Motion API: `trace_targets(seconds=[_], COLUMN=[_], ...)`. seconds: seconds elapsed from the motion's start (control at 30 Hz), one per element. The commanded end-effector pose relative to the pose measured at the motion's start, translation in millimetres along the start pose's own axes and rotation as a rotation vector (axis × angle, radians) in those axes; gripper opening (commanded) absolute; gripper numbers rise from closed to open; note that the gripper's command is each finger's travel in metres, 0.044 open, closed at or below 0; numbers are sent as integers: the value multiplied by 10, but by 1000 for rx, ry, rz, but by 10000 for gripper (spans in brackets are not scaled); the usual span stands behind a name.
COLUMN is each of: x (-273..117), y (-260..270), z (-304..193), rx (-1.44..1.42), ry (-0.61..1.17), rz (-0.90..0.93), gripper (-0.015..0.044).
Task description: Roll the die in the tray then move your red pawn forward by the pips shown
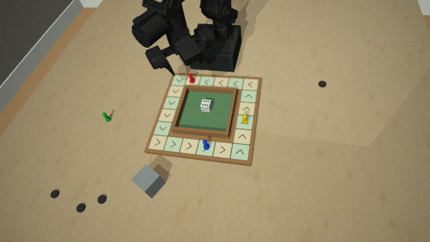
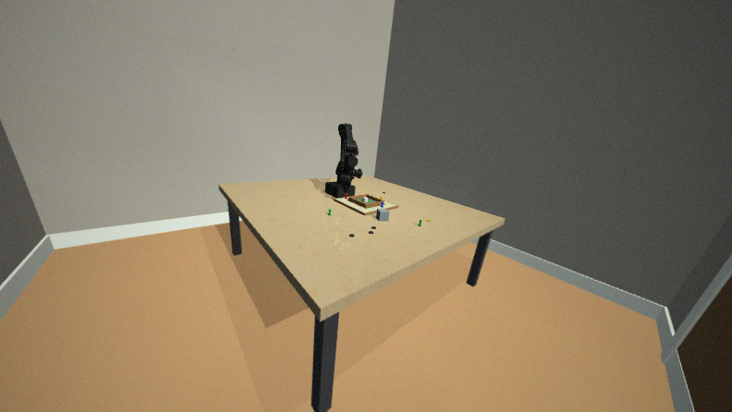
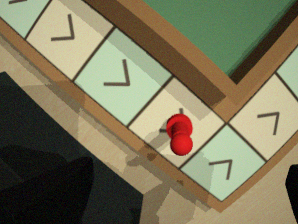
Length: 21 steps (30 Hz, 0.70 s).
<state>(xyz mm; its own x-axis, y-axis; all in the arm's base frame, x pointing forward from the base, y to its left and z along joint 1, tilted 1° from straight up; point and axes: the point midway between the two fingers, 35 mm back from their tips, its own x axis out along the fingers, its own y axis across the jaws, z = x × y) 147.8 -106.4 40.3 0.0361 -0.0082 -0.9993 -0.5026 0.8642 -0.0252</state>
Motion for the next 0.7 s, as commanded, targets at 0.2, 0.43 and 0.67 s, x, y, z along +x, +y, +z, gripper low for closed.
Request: trace_targets(seconds=[0.2,0.43,0.67], x=[-469,-859,-792], y=[230,500,460], z=[320,497,488], rx=[388,722,667], ry=[2,3,7], rz=[14,17,20], gripper=[440,440,440])
